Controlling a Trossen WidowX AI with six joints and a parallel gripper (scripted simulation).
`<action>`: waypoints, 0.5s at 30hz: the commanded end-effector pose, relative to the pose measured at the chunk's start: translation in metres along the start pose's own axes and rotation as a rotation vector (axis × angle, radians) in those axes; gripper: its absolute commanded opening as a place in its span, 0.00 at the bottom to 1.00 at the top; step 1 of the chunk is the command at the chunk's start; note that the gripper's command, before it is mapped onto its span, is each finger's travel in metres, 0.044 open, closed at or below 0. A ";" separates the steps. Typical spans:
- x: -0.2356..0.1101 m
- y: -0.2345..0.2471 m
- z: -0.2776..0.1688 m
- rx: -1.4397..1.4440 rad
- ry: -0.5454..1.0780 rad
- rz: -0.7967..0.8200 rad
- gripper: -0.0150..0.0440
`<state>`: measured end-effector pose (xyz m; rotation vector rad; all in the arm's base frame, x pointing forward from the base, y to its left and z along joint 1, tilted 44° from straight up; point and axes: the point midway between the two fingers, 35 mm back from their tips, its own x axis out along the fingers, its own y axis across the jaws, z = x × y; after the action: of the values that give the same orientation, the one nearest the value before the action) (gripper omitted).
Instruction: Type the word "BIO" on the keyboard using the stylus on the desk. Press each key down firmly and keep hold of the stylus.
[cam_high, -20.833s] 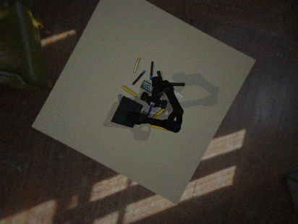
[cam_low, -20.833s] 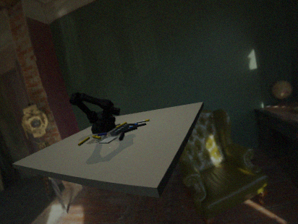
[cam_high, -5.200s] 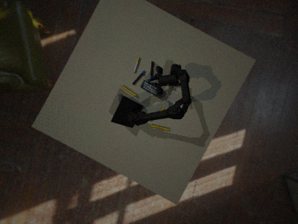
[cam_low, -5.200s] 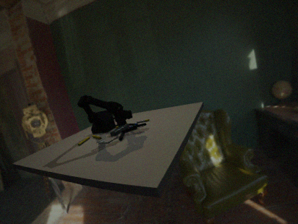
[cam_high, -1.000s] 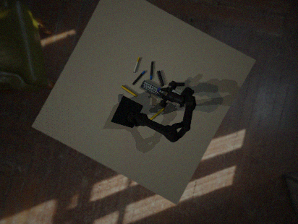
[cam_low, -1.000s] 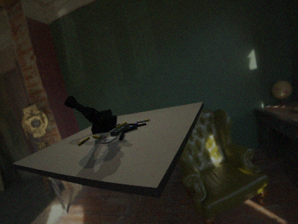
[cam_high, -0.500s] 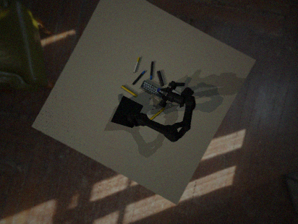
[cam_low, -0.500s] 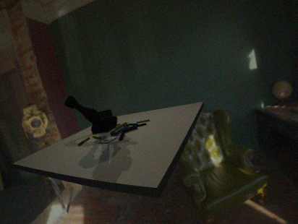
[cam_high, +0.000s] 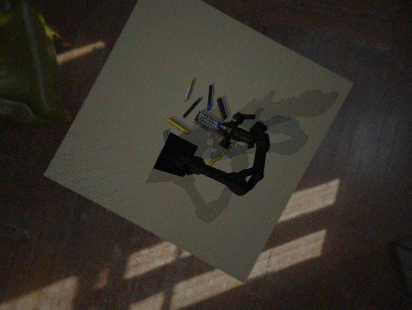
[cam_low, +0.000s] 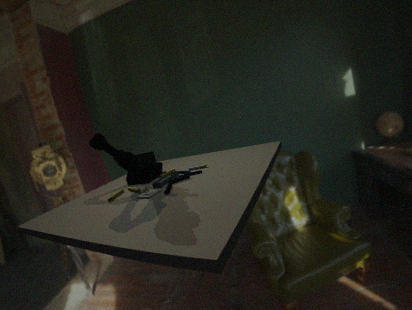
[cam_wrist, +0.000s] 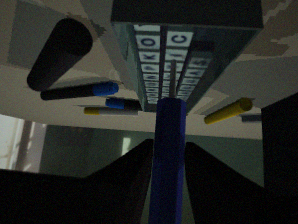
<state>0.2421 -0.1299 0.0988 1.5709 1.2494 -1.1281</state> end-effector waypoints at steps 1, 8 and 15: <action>0.001 0.000 0.002 -0.004 -0.002 -0.001 0.39; 0.003 0.000 0.005 -0.004 -0.002 -0.001 0.39; 0.004 0.000 0.007 -0.004 -0.002 -0.001 0.39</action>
<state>0.2417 -0.1341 0.0945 1.5717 1.2501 -1.1274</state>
